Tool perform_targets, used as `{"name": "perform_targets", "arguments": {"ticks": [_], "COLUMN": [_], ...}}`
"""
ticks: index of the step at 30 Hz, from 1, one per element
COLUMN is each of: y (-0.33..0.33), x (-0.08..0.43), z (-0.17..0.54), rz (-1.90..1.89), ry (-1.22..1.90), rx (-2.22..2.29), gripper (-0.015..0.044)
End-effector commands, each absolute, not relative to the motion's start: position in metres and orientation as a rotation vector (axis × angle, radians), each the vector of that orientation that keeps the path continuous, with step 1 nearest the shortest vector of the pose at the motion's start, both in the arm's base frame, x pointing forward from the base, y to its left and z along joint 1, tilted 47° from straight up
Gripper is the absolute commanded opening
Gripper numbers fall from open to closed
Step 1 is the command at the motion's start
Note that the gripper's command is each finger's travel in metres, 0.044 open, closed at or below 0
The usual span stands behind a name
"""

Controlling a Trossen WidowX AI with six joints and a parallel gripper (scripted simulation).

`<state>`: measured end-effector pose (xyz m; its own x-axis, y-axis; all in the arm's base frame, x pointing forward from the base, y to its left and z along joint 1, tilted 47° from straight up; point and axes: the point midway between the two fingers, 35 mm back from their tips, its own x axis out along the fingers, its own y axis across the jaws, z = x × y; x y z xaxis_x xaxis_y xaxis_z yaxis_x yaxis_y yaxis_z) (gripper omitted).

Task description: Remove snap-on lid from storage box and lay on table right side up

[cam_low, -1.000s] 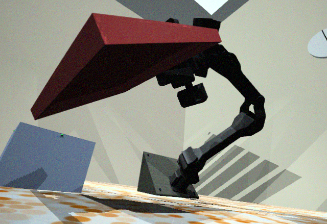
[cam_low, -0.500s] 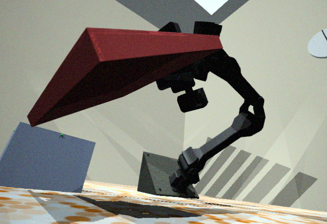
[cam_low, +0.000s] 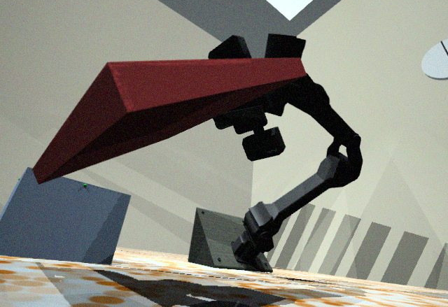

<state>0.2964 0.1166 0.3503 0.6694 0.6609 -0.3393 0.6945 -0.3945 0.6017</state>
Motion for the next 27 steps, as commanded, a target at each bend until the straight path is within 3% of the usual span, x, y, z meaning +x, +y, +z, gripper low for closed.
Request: {"name": "perform_targets", "arguments": {"ticks": [1, 27], "y": [0.117, 0.132], "x": [0.297, 0.295], "z": [0.349, 0.335], "rz": [-0.059, -0.057], "ry": [1.024, 1.023], "rx": [2.146, 2.147], "gripper": [0.0000, 0.0000]}}
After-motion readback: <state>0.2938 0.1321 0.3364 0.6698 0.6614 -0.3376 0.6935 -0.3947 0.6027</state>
